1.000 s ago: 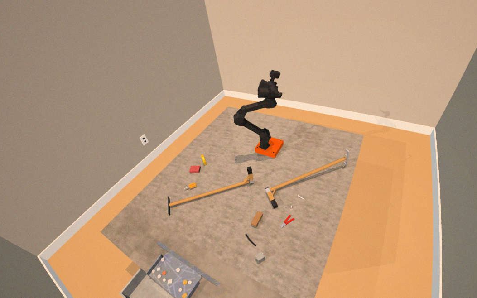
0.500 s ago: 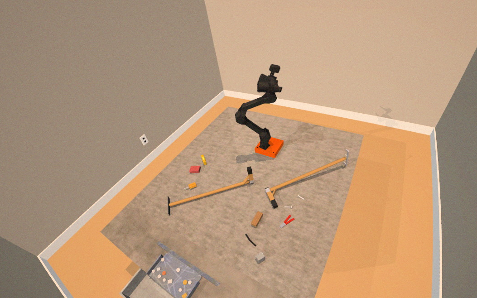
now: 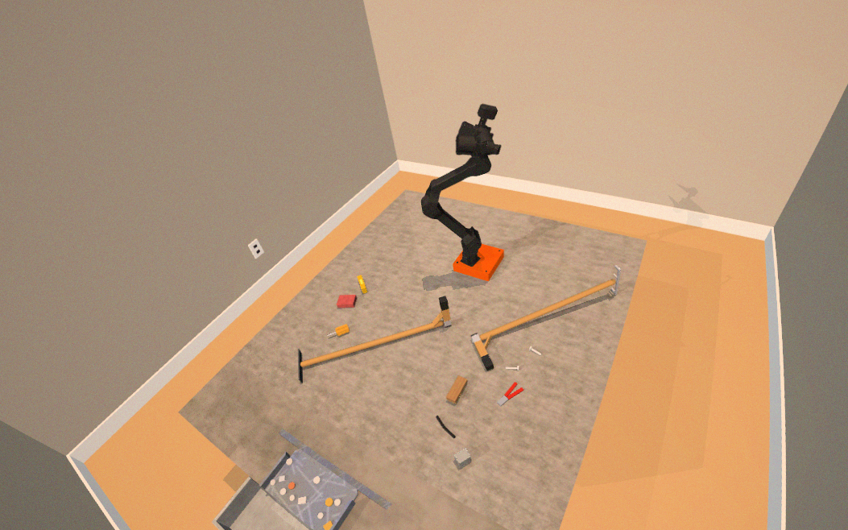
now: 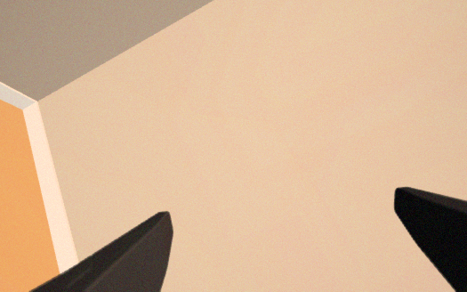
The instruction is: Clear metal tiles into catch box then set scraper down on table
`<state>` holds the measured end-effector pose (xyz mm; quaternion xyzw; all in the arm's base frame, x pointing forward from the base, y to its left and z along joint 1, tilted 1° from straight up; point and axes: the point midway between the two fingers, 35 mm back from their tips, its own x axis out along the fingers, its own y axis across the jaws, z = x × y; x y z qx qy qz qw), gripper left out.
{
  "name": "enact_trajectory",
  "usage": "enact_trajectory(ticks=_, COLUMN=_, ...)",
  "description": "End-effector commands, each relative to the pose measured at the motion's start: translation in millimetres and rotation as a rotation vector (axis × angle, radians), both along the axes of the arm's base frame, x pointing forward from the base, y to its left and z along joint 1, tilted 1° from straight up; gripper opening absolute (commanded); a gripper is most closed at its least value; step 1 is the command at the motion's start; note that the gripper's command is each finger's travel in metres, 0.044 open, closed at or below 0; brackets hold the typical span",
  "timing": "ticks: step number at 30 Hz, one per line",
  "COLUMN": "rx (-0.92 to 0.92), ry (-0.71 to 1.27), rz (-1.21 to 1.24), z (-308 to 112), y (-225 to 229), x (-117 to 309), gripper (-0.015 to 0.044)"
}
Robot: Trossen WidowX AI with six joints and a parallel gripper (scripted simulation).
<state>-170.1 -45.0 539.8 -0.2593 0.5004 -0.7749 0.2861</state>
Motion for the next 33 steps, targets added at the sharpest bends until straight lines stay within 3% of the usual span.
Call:
enact_trajectory(ticks=1, rx=-0.001, ry=-0.002, rz=0.000, z=11.7, y=-1.1, x=1.1, gripper=0.0440)
enact_trajectory(ticks=33, rx=-0.206, ry=0.079, rz=-0.412, z=36.5, y=74.3, x=-5.6, gripper=0.0440)
